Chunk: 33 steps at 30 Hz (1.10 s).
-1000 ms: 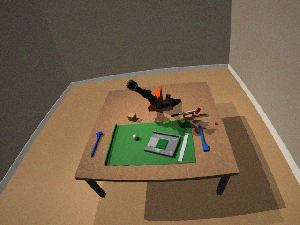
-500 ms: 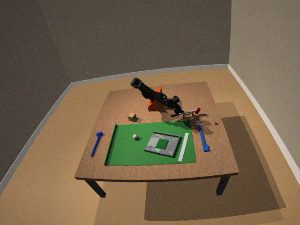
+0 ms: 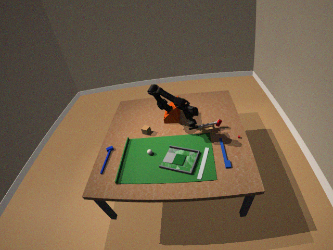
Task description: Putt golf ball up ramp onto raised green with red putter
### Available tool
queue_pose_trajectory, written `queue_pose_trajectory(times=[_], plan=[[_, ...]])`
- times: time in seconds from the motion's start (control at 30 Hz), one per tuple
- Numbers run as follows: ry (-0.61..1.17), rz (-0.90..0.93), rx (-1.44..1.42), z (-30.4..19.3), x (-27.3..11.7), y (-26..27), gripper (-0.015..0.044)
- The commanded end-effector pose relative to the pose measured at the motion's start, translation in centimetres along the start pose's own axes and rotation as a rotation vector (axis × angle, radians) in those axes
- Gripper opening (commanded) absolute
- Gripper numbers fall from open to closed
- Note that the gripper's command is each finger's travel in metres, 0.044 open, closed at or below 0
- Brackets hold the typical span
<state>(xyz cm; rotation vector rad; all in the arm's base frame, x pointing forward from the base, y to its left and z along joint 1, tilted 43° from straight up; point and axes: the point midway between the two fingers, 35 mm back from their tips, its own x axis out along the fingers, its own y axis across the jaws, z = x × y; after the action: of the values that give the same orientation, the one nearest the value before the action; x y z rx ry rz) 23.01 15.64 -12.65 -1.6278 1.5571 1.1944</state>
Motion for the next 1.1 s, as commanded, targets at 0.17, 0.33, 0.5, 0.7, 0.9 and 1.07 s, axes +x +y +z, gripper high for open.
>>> queue_pose_trajectory(times=[0.17,0.33,0.5,0.7,0.9,1.07], plan=[[0.017,-0.002,0.006,-0.8,2.1,0.1,0.0440],[0.017,-0.002,0.006,-0.9,2.6,0.0,0.0440],[0.018,-0.002,0.006,-1.4,4.4,0.1,0.0440],[0.018,-0.003,0.006,-1.5,4.7,0.0,0.0440],[0.018,-0.003,0.006,-1.8,5.5,0.0,0.0440],[0.018,-0.003,0.006,-2.0,6.3,0.0,0.0440]])
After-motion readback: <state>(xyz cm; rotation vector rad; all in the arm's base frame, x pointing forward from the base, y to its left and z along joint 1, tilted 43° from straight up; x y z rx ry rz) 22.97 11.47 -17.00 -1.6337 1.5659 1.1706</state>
